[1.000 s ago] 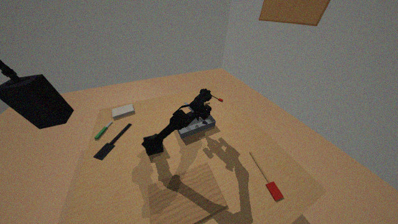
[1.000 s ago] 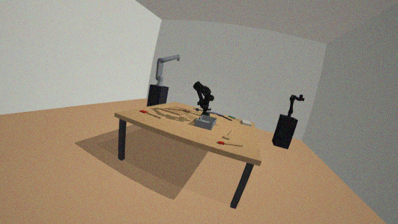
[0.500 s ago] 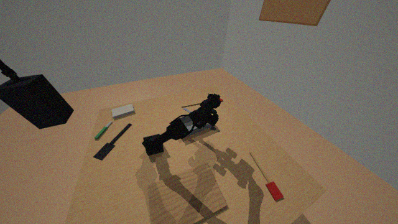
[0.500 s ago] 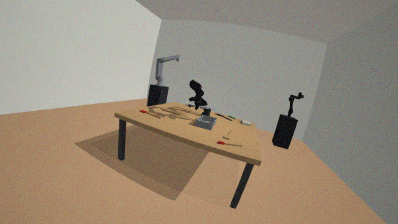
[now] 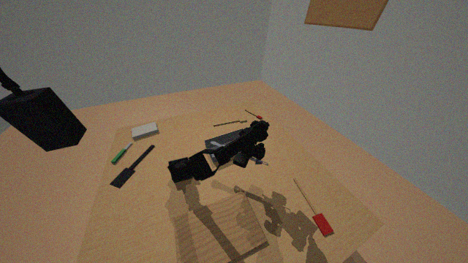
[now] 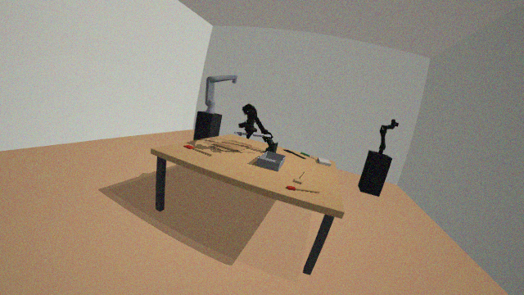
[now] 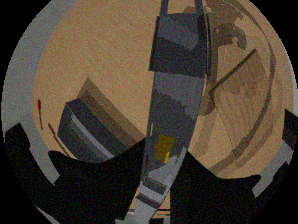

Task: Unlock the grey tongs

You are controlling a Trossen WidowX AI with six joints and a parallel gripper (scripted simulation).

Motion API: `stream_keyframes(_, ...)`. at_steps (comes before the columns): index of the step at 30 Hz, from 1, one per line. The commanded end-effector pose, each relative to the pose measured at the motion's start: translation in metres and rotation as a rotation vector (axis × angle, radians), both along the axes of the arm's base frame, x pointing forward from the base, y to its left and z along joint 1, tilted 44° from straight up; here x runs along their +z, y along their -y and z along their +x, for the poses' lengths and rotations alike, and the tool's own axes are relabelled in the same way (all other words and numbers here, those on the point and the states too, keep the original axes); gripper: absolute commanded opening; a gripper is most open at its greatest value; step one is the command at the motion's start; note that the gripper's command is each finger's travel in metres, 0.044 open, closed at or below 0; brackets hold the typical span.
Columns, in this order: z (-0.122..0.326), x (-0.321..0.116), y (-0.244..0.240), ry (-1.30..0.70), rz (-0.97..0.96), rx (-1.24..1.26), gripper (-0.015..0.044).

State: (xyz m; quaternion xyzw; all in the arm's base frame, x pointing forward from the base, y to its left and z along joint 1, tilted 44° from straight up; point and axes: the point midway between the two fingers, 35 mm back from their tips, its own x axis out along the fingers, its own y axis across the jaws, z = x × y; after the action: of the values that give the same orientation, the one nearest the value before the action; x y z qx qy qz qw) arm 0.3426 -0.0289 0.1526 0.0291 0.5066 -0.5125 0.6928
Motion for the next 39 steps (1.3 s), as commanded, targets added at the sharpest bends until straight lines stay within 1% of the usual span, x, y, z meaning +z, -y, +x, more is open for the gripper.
stream_keyframes(1, -0.01, 0.023, 0.013, -0.04, -0.006, 0.056, -0.015)
stream_keyframes(6, -0.025, 0.047, 0.03, -0.099, -0.011, 0.114, -0.015)
stream_keyframes(11, -0.027, 0.049, 0.033, -0.106, -0.009, 0.122, -0.015)
stream_keyframes(16, -0.039, 0.062, 0.048, -0.143, 0.007, 0.161, -0.015)
stream_keyframes(27, -0.082, 0.098, 0.09, -0.257, 0.032, 0.289, -0.015)
stream_keyframes(39, -0.139, 0.132, 0.121, -0.38, 0.032, 0.43, -0.015)
